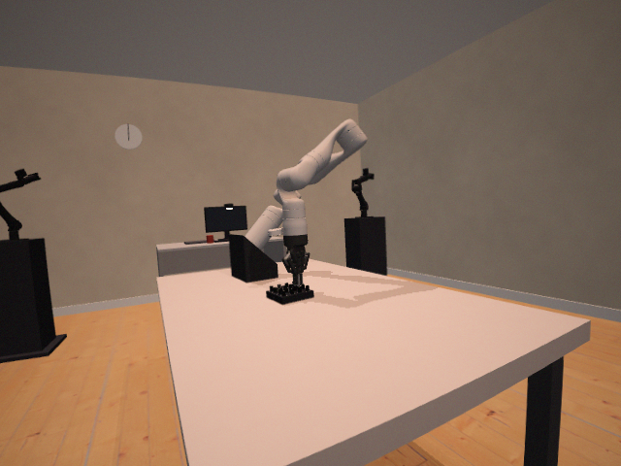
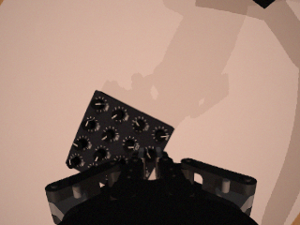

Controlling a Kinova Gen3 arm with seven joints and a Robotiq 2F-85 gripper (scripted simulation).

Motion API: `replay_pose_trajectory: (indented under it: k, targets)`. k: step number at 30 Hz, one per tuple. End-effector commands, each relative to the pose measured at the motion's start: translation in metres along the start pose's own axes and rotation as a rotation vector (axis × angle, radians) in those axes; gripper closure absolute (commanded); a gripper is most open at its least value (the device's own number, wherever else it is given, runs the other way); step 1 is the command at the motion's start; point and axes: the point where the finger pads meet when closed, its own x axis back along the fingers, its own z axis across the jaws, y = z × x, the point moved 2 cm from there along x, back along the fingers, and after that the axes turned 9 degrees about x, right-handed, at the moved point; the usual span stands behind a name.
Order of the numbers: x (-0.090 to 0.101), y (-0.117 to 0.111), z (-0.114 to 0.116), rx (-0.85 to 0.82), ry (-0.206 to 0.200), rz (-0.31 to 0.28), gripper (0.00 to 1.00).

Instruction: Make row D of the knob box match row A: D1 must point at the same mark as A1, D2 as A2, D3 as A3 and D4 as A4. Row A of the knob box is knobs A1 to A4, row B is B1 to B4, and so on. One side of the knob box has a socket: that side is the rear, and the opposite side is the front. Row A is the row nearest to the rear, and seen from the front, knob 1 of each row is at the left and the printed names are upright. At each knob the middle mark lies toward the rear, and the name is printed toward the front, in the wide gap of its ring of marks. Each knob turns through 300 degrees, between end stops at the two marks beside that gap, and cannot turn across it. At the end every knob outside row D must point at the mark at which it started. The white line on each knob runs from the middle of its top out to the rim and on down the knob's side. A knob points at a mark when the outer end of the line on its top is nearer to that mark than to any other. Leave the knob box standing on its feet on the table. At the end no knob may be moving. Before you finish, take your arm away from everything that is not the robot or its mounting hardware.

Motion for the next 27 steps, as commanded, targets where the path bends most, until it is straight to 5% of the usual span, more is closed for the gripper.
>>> replay_pose_trajectory:
  k: [1,27]
  targets:
    - [-0.0003,0.0001,0.0002,-0.034,0.0,0.002,0.92]
    - [-0.0003,0.0001,0.0002,-0.348,0.0,0.002,0.92]
